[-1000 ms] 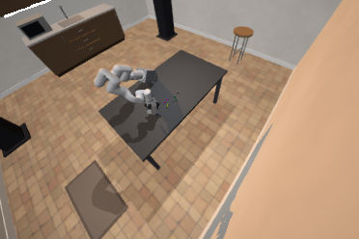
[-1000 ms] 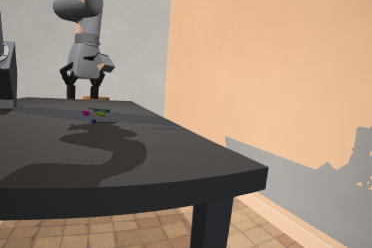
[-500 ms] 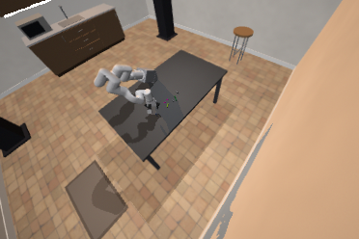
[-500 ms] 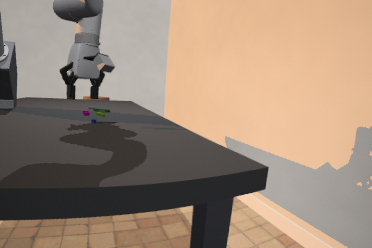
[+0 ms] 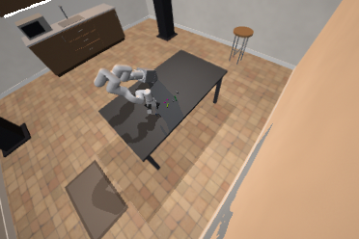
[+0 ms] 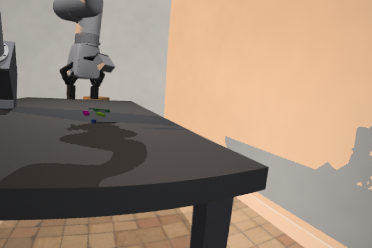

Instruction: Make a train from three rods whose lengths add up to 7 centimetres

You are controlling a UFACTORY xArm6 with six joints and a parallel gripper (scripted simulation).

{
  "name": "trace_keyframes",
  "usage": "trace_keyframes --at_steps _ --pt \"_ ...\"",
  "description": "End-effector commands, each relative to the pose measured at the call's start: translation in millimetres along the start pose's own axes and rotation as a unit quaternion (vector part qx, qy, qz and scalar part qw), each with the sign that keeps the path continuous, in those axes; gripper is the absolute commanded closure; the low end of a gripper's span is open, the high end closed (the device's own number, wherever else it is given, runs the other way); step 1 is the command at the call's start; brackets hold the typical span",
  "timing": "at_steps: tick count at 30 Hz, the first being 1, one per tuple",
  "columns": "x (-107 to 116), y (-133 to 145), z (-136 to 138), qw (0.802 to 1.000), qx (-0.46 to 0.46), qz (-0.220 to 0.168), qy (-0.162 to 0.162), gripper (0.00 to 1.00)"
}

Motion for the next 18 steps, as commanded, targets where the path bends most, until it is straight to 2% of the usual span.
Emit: trace_keyframes --at_steps 1,13,18 --pt "0.6 -0.6 -0.5 1.0 0.0 0.001 -0.001 0.0" --pt "0.5 0.1 -3.0 1.0 -0.015 0.0 -0.001 0.0" --pt "0.2 3.0 -11.8 0.998 -0.063 -0.001 -0.002 0.0"
Point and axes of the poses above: the point where the finger pads meet when closed, its own x axis back along the fingers, its own z axis across the jaws, y = z × x, the point moved 5 cm from there along x, back along the fingers, and after that the axes turned 2 degrees about -x, right-handed, at the moved point
